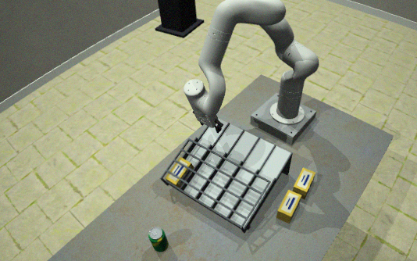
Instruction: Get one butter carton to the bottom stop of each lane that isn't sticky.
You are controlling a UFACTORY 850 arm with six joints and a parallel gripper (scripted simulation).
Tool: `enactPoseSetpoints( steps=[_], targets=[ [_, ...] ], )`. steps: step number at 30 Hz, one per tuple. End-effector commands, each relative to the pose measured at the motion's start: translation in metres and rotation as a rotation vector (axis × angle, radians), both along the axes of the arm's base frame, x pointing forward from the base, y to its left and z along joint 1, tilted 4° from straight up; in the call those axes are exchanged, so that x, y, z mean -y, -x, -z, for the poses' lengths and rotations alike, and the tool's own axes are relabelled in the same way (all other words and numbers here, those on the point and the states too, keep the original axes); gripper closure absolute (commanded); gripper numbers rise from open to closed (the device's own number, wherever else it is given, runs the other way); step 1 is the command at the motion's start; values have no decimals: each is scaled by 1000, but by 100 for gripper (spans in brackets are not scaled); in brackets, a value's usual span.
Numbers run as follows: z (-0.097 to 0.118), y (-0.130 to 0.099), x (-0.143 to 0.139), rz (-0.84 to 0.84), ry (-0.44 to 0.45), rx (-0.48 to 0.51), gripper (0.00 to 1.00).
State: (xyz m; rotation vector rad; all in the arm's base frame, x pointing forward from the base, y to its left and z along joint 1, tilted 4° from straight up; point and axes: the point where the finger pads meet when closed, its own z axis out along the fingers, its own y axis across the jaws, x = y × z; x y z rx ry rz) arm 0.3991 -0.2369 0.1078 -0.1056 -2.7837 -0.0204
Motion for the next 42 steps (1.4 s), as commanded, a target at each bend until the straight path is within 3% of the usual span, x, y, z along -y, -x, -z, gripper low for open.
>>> enactPoseSetpoints(
  steps=[1, 12, 13, 16, 19, 29, 30, 42],
  targets=[
    [-7, -2, 0, 0, 0, -1, 0],
    [-7, -2, 0, 0, 0, -1, 0],
    [-74, -11, 1, 0, 20, 277, 0],
    [-78, -10, 1, 0, 21, 293, 0],
    [-107, -8, 1, 0, 21, 293, 0],
    [-107, -8, 1, 0, 21, 293, 0],
    [-105, -8, 1, 0, 23, 288, 10],
    [-105, -8, 1, 0, 23, 288, 10]
  ],
)
